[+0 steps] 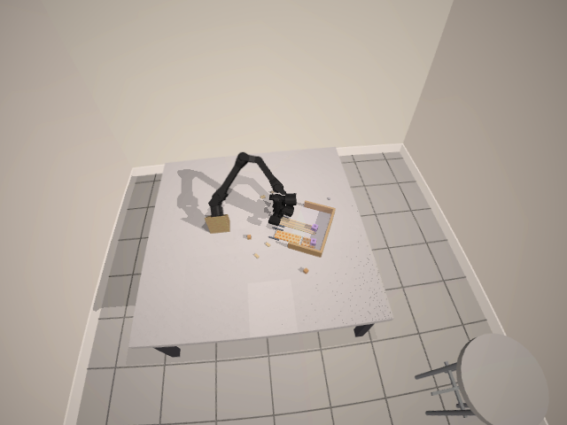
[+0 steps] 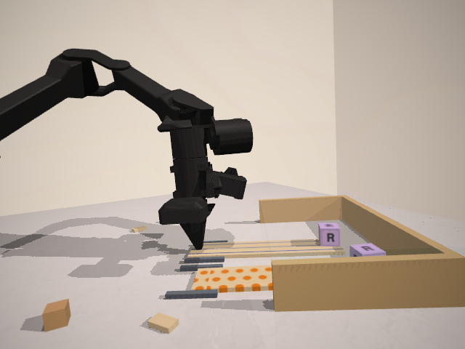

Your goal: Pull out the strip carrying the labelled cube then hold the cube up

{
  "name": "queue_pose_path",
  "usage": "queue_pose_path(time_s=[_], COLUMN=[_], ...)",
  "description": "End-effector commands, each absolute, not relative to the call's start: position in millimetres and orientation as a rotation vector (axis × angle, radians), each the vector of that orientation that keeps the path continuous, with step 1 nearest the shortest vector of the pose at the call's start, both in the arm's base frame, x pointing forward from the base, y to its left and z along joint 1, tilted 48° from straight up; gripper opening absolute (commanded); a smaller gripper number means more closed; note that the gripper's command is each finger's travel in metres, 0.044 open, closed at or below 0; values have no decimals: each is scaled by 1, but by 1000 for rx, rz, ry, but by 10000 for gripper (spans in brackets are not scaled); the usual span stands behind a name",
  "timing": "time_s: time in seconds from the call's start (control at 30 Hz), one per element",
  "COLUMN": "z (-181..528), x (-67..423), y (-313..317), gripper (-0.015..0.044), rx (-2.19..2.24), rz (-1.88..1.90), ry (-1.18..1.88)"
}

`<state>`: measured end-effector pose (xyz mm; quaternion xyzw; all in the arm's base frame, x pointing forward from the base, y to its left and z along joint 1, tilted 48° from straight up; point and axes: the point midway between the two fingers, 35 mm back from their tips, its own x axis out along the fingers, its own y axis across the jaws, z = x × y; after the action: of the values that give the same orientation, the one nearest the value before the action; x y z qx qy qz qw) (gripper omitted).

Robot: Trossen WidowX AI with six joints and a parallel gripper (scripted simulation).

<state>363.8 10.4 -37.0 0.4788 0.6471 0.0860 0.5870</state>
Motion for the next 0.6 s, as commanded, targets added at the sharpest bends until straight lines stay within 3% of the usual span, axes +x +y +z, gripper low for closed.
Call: queue_pose_path(time_s=[0.0,0.57], z=[-38,-31], x=[354,333], y=[18,30], gripper=[0,0], rx=[1123,1124], rz=[201,201], ry=[1524,1526])
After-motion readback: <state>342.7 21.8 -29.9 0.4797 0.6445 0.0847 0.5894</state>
